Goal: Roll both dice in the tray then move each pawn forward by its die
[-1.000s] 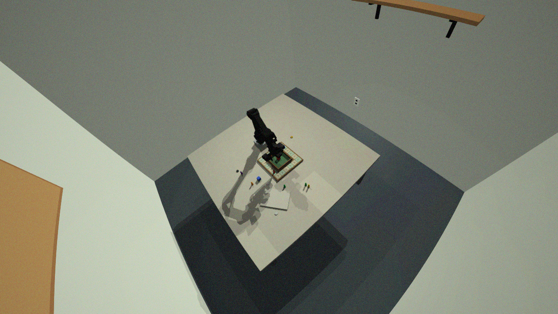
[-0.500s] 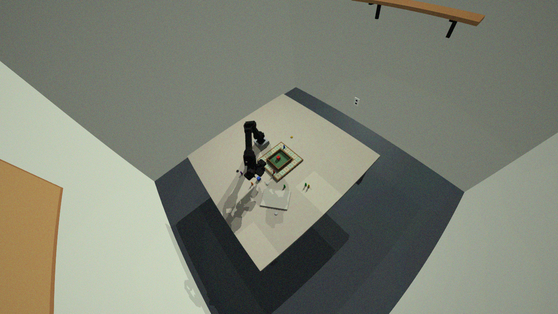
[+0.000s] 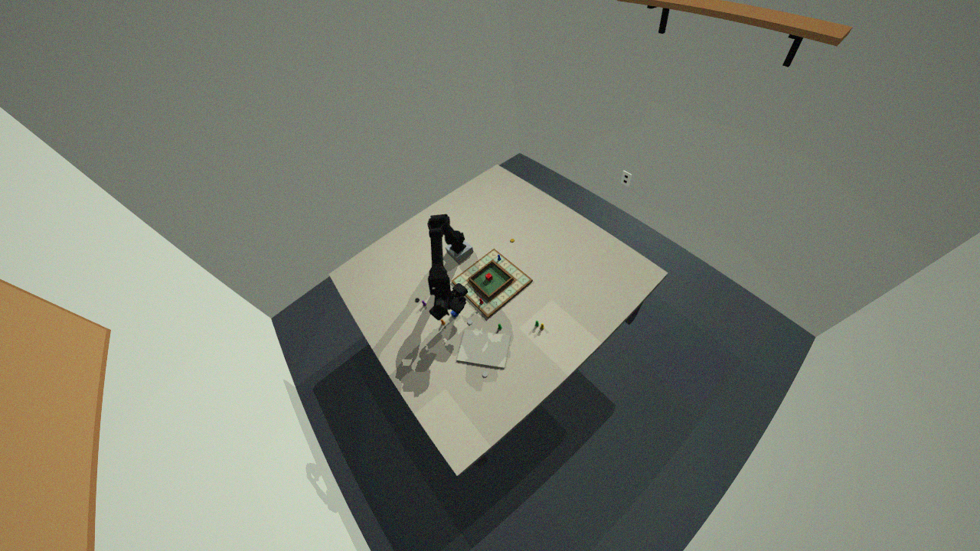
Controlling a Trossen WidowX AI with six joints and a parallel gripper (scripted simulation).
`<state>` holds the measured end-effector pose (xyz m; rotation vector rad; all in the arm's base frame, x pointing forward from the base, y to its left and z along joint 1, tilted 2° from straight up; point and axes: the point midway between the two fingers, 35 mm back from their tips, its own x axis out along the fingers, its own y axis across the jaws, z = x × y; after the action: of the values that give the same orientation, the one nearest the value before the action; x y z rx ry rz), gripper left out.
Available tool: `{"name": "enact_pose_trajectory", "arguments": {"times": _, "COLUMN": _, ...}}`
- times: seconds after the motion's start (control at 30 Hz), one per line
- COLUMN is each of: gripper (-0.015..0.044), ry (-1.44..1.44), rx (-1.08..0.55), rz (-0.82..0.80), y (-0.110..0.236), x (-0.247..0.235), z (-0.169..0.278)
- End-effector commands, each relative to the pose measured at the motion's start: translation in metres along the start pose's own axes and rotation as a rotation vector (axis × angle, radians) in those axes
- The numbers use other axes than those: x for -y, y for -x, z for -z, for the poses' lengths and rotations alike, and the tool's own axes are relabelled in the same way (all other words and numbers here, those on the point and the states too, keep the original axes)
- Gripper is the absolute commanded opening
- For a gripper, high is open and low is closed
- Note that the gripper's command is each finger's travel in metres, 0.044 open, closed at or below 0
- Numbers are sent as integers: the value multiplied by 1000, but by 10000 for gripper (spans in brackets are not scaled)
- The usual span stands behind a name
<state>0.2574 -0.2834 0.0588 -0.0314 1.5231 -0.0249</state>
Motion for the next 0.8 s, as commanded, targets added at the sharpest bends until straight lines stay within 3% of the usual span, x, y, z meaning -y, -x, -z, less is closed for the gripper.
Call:
{"name": "enact_pose_trajectory", "arguments": {"times": 0.0, "gripper": 275, "ry": 5, "rx": 5, "rz": 1, "y": -4, "x": 0, "z": 0}}
{"name": "enact_pose_trajectory", "arguments": {"times": 0.67, "gripper": 275, "ry": 5, "rx": 5, "rz": 1, "y": -34, "x": 0, "z": 0}}
{"name": "enact_pose_trajectory", "arguments": {"times": 0.77, "gripper": 196, "ry": 5, "rx": 5, "rz": 1, "y": -34, "x": 0, "z": 0}}
